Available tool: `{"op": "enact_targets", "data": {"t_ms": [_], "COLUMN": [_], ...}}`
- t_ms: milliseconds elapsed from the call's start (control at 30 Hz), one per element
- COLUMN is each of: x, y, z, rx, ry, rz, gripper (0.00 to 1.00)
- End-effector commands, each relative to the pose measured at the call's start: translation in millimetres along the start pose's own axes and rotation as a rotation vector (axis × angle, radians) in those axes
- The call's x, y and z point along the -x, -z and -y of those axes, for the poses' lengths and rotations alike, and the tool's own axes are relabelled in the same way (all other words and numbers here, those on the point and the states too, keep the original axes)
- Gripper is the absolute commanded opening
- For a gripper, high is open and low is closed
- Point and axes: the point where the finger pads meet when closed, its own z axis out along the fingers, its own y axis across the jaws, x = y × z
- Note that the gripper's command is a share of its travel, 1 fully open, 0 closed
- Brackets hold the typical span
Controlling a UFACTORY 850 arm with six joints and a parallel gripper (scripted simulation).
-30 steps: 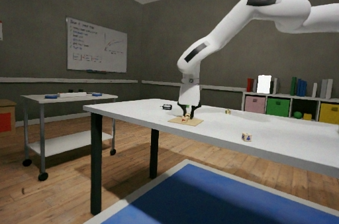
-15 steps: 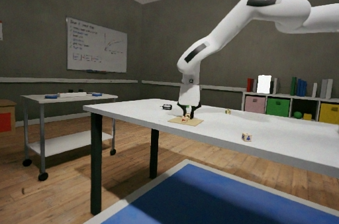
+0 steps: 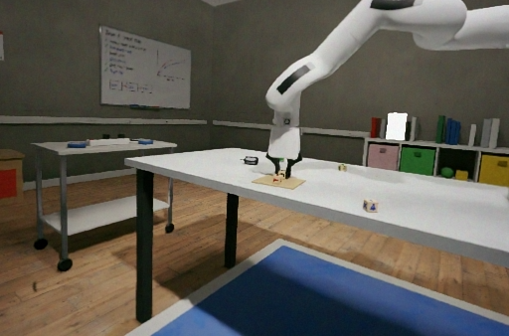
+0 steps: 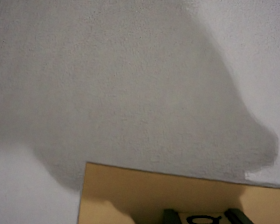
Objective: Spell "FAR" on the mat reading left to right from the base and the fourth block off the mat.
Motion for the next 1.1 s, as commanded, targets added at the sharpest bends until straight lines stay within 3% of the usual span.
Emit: {"op": "enact_targets", "data": {"t_ms": [0,433,667,1067], "x": [0.0,0.0,0.0,0.0], "y": [1.6,1.6,1.6,1.6], "z": [1.2,1.2,1.2,1.2], "rx": [-0.003,-0.003,-0.003,-0.003], "ry": [0.000,0.000,0.000,0.000], "rz": [0.000,0.000,0.000,0.000], "gripper": [0.23,0.23,0.35,0.43]}}
